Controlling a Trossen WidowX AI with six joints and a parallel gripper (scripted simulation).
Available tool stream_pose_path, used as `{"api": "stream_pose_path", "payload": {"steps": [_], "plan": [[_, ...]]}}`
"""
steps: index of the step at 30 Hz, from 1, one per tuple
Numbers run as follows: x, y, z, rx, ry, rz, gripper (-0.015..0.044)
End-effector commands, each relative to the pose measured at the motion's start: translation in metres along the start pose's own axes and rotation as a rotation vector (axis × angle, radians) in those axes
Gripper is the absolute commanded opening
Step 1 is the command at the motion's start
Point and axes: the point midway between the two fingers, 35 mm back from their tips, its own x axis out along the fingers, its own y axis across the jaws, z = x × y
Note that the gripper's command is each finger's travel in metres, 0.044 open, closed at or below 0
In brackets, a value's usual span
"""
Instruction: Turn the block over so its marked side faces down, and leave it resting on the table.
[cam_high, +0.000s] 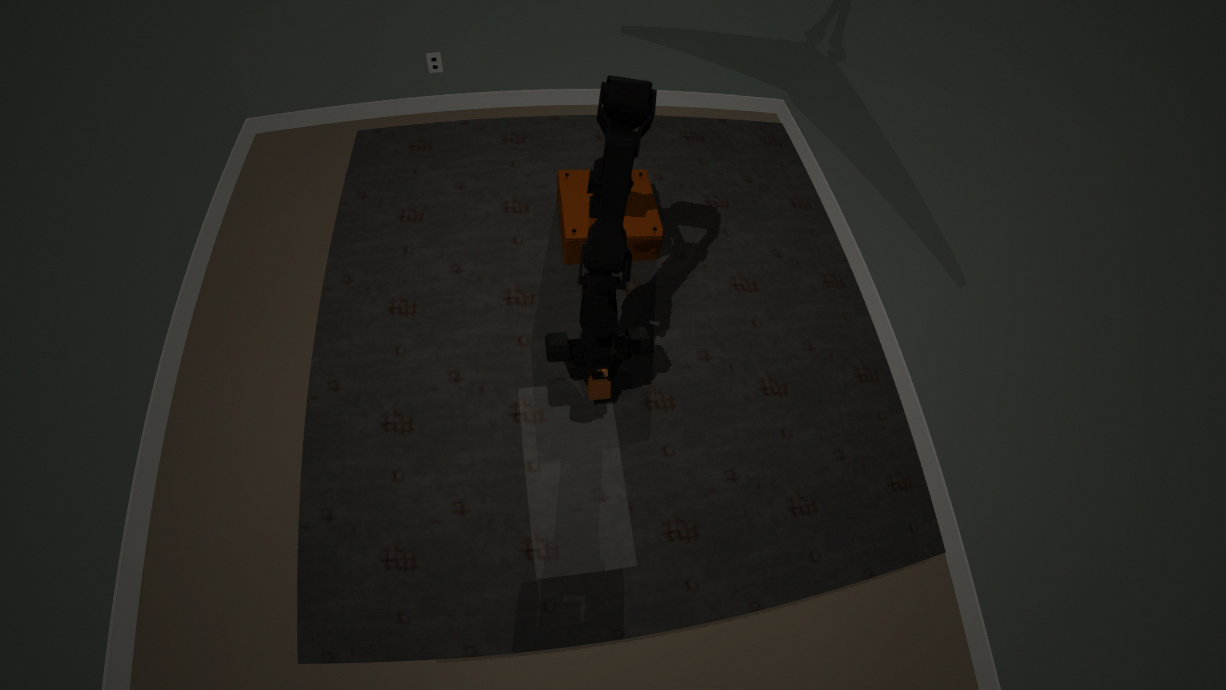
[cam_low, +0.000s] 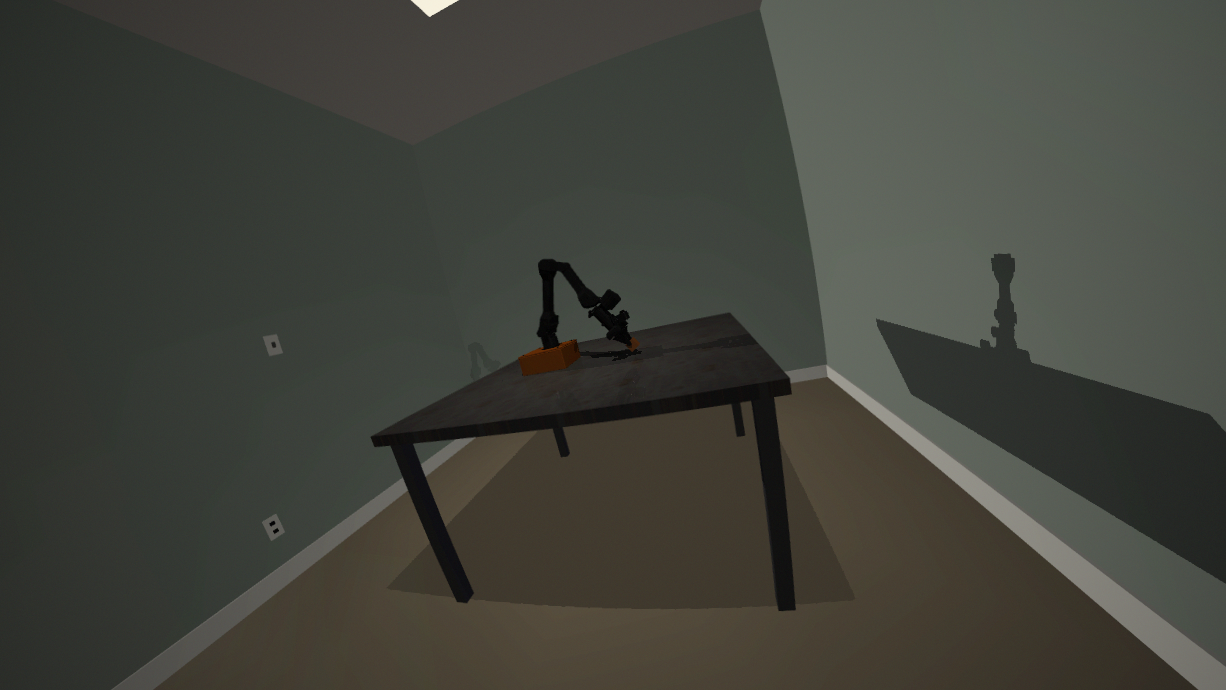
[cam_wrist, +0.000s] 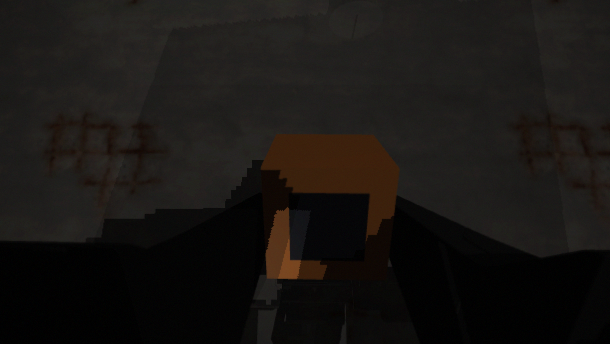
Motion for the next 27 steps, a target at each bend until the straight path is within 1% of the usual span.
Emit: {"api": "stream_pose_path", "payload": {"steps": [1,14,27], "plan": [[0.010,0.000,-0.005,0.003,-0.048,0.006,0.0000],[0.026,-0.001,-0.013,0.007,-0.235,0.006,0.0000],[0.019,0.002,-0.022,0.002,-0.420,0.007,0.0000]]}}
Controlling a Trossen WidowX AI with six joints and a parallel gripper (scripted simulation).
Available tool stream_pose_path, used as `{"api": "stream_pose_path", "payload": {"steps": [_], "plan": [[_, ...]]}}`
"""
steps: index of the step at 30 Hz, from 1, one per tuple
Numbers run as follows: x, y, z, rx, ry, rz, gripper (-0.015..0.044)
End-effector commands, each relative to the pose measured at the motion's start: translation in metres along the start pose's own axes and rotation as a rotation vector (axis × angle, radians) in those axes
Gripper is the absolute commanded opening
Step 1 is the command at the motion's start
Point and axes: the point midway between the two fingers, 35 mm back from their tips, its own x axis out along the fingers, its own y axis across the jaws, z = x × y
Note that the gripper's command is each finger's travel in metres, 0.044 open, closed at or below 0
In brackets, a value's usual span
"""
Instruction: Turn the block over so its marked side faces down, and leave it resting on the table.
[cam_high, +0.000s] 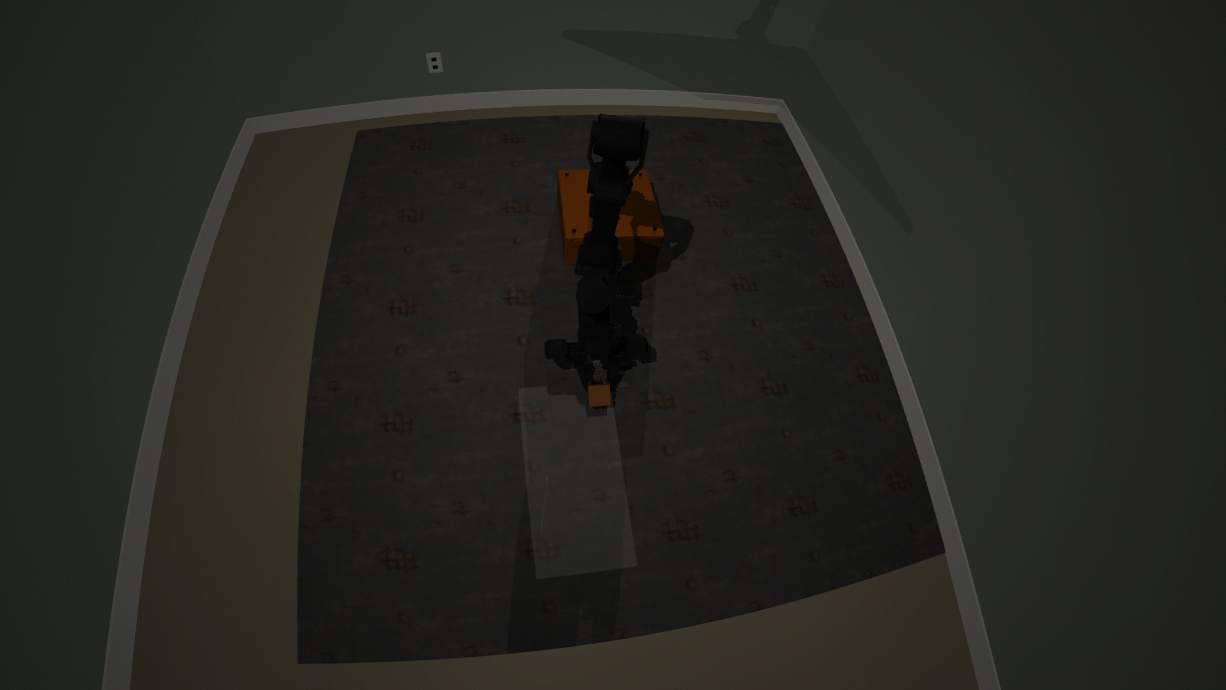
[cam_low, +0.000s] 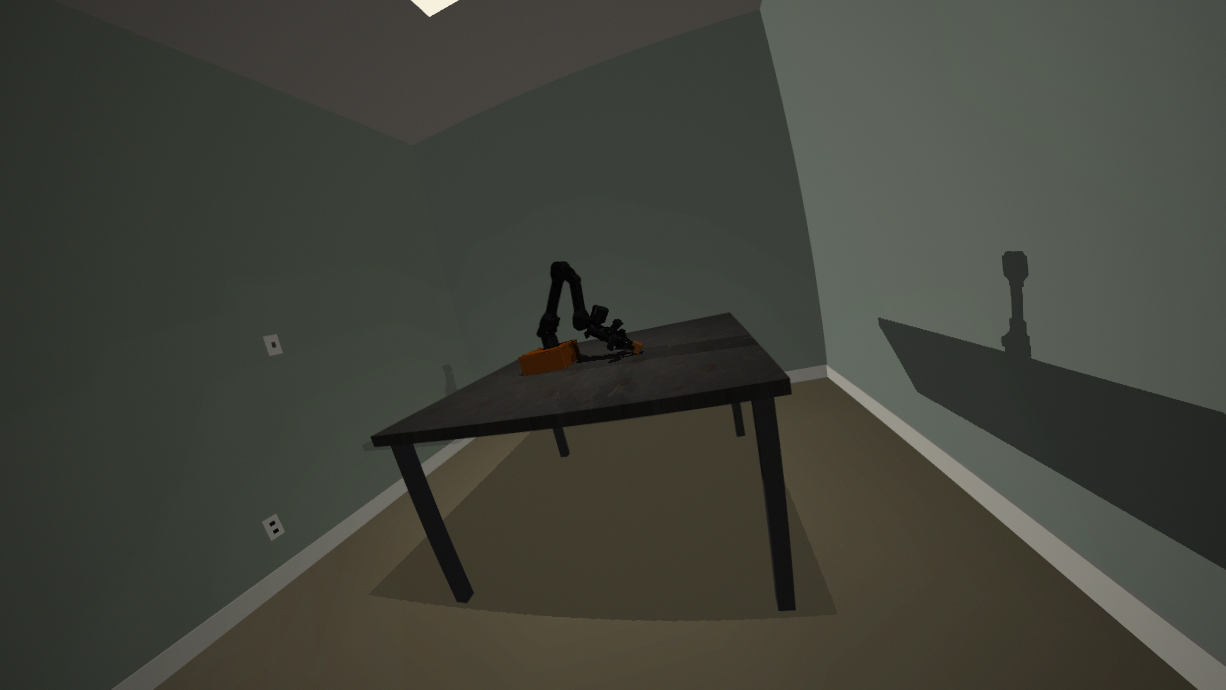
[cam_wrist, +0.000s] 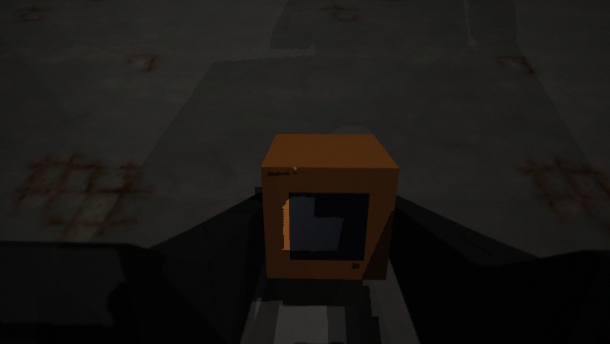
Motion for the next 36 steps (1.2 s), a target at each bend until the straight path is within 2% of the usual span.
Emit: {"api": "stream_pose_path", "payload": {"steps": [1,23,36], "plan": [[-0.0064,0.0026,-0.0053,0.005,-0.052,0.007,0.0000],[-0.0110,0.0031,-0.0030,0.004,-0.098,0.007,0.0000],[-0.0110,0.0031,-0.0030,0.004,-0.098,0.007,0.0341]]}}
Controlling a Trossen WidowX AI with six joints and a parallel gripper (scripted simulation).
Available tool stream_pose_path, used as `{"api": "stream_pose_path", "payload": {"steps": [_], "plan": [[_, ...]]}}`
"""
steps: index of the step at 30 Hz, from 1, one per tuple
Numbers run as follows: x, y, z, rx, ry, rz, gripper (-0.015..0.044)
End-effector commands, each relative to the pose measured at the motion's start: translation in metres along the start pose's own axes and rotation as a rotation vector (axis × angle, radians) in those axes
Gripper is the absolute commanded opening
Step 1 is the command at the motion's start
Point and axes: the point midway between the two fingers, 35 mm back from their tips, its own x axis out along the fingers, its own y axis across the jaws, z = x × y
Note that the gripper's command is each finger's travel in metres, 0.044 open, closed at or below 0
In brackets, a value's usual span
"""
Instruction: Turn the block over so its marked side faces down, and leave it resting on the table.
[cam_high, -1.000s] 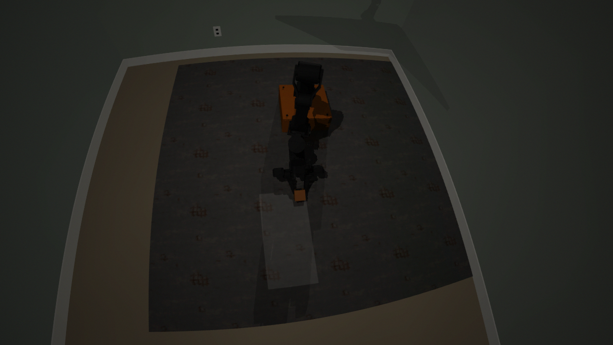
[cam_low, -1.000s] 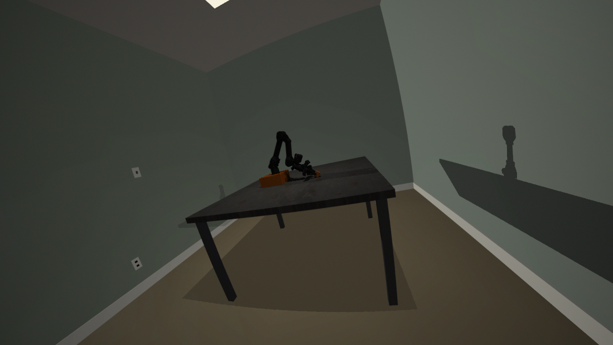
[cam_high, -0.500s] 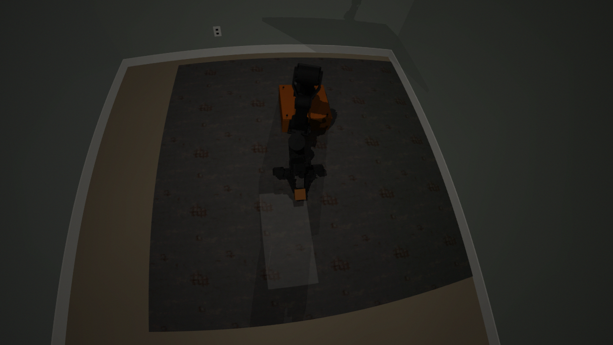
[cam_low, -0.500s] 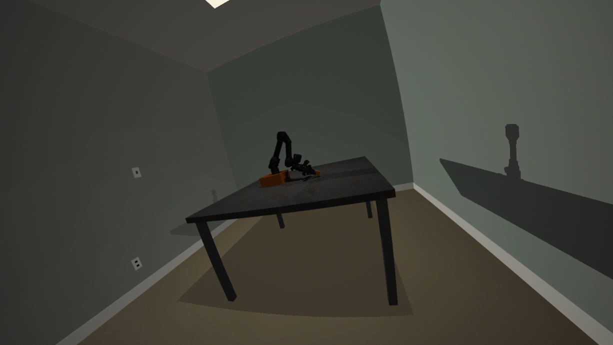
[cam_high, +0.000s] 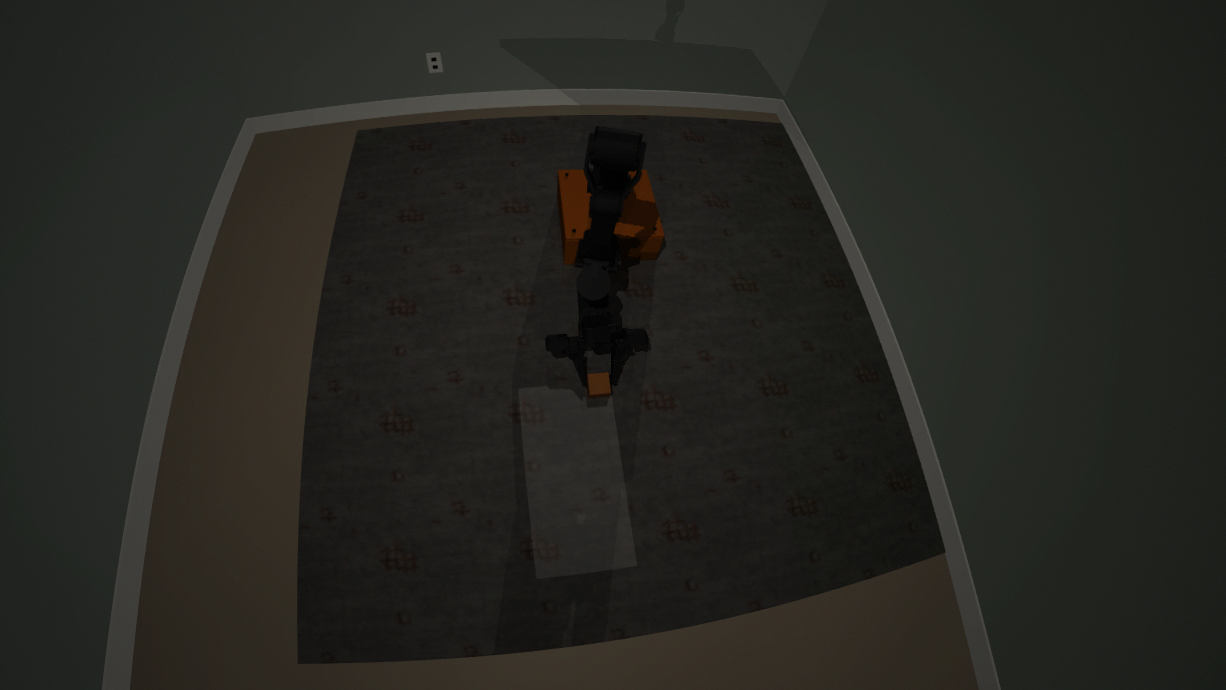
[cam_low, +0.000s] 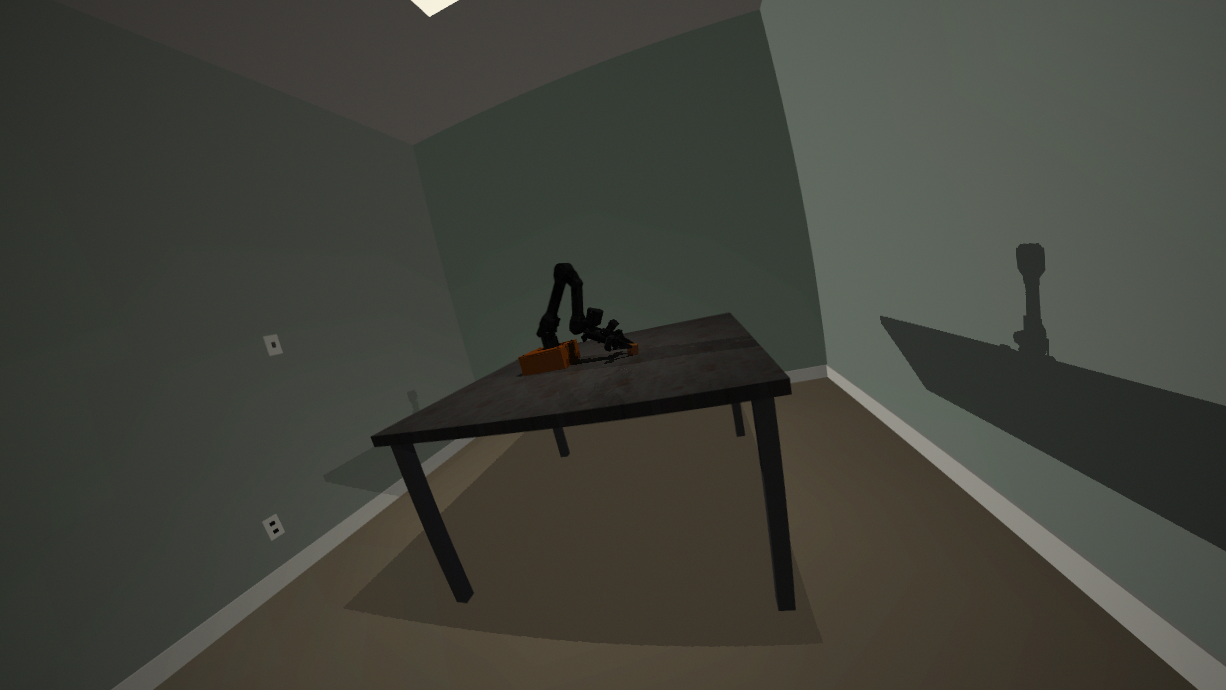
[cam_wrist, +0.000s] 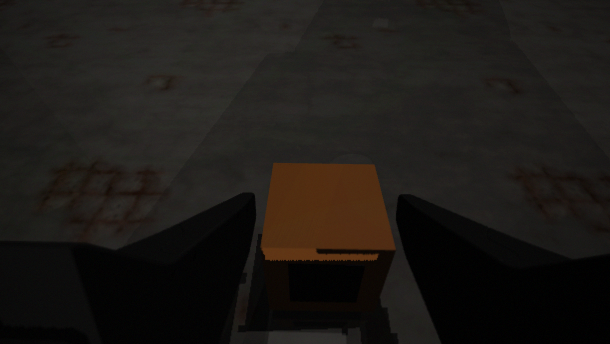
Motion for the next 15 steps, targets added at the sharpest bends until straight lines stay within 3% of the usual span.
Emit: {"api": "stream_pose_path", "payload": {"steps": [1,4,15], "plan": [[-0.0001,0.0007,-0.0002,0.006,0.000,0.004,0.0368],[-0.0001,0.0007,-0.0002,0.006,0.000,0.004,0.0440],[-0.0001,0.0007,-0.0002,0.006,0.000,0.004,0.0440]]}}
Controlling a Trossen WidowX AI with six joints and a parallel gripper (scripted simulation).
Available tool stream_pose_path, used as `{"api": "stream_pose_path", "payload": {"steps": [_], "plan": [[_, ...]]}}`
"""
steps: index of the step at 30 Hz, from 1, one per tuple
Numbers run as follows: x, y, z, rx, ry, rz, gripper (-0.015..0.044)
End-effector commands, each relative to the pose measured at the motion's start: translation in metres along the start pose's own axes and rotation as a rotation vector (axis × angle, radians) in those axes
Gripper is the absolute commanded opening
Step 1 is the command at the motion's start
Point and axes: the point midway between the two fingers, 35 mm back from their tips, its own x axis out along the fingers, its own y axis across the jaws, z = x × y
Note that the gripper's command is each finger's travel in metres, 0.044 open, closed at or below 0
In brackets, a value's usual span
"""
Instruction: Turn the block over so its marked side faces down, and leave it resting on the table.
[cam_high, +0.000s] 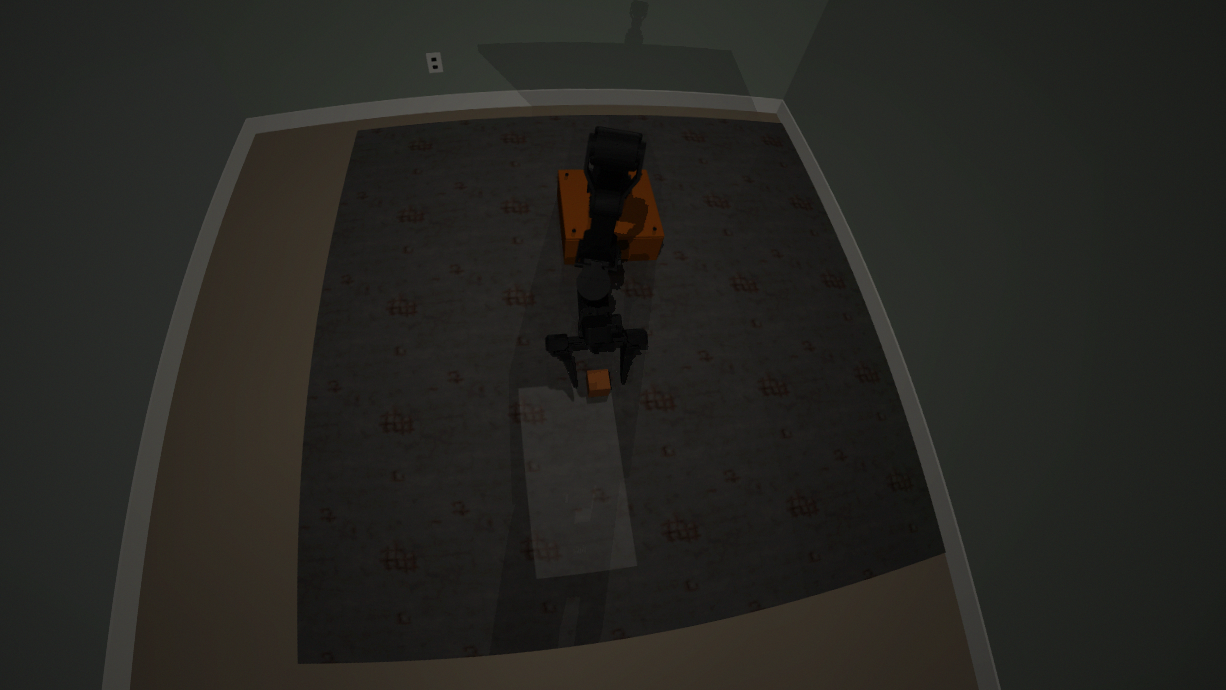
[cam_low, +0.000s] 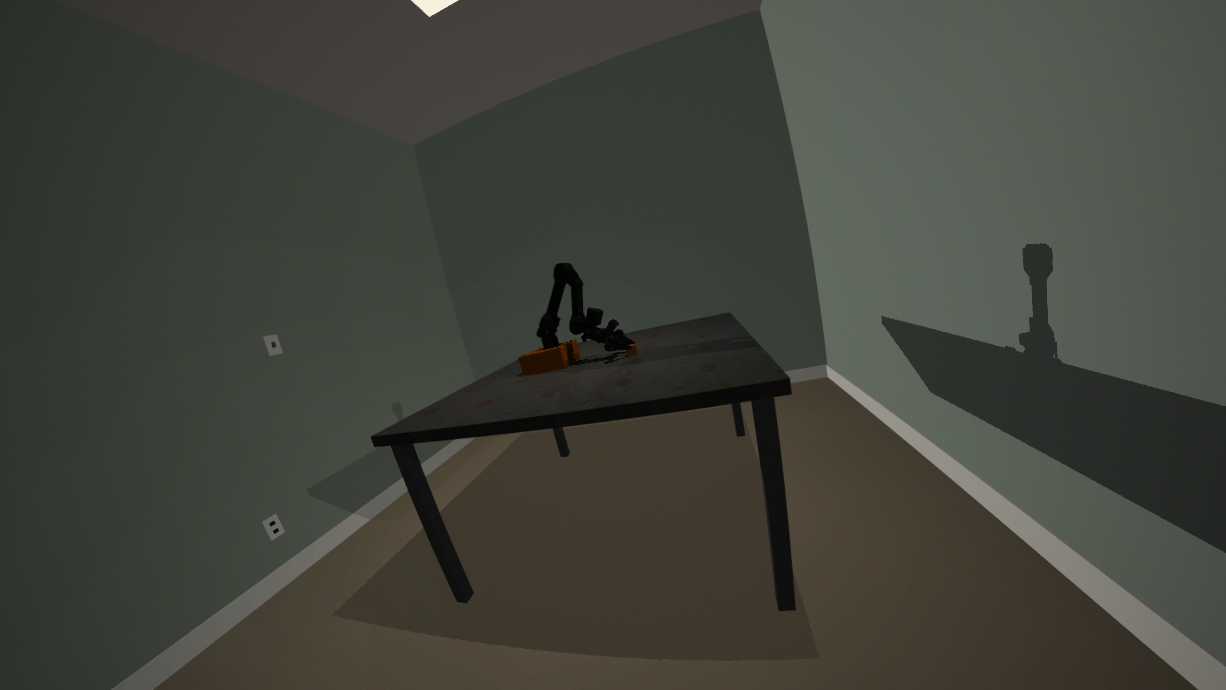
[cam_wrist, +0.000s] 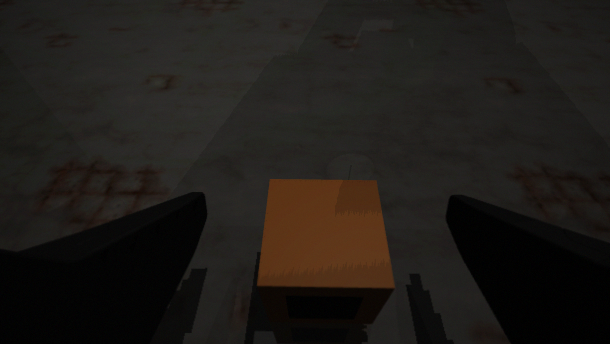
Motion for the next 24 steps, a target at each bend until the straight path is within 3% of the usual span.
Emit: {"api": "stream_pose_path", "payload": {"steps": [1,24], "plan": [[-0.0001,0.0007,-0.0001,0.006,-0.001,0.005,0.0440],[0.0019,-0.0001,0.0011,0.007,0.023,0.004,0.0440]]}}
